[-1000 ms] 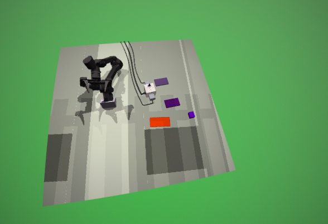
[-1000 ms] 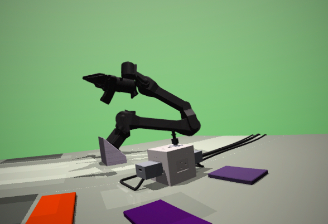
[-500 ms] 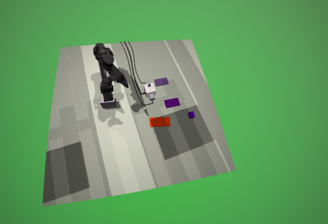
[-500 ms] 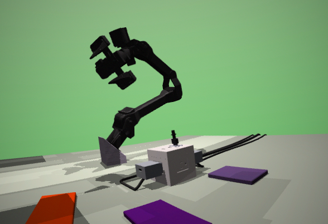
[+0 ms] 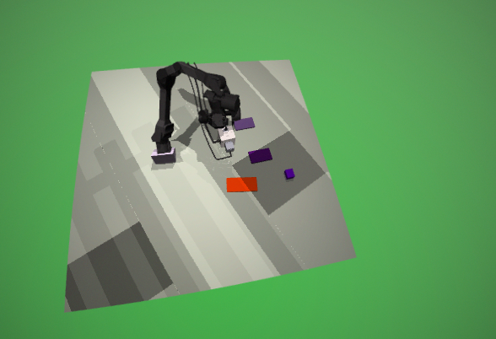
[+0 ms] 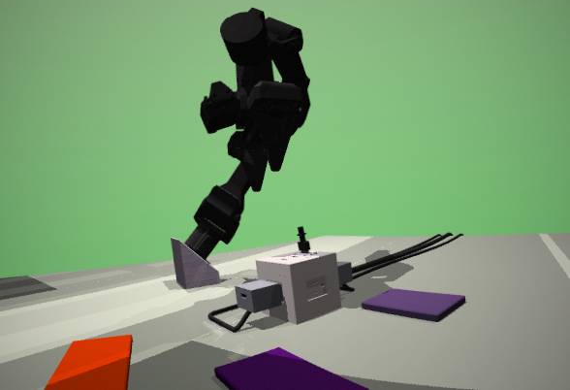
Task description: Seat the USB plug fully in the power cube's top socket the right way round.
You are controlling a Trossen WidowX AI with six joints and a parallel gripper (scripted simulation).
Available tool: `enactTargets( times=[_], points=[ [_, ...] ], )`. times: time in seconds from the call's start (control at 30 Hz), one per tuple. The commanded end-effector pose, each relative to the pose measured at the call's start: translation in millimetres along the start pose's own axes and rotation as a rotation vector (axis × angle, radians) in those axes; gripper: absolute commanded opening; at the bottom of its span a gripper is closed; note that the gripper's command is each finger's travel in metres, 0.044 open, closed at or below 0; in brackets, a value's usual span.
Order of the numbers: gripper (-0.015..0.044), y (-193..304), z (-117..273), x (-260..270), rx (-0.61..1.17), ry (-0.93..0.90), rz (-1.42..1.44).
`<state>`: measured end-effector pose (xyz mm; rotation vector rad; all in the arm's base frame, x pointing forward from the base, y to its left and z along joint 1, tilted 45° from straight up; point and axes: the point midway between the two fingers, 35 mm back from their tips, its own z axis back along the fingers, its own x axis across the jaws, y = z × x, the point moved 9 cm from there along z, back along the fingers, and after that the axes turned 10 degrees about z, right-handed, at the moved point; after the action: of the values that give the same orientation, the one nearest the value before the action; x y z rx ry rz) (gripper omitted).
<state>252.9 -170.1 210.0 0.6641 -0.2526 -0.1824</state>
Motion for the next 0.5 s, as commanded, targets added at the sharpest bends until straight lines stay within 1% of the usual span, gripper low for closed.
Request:
enactTargets(
  times=[0.0,0.47],
  points=[
    [0.044,21.5,-40.9,32.6,0.115,0.159,0.204],
    [0.044,25.3,-46.7,35.7,0.121,0.166,0.213]
  ],
)
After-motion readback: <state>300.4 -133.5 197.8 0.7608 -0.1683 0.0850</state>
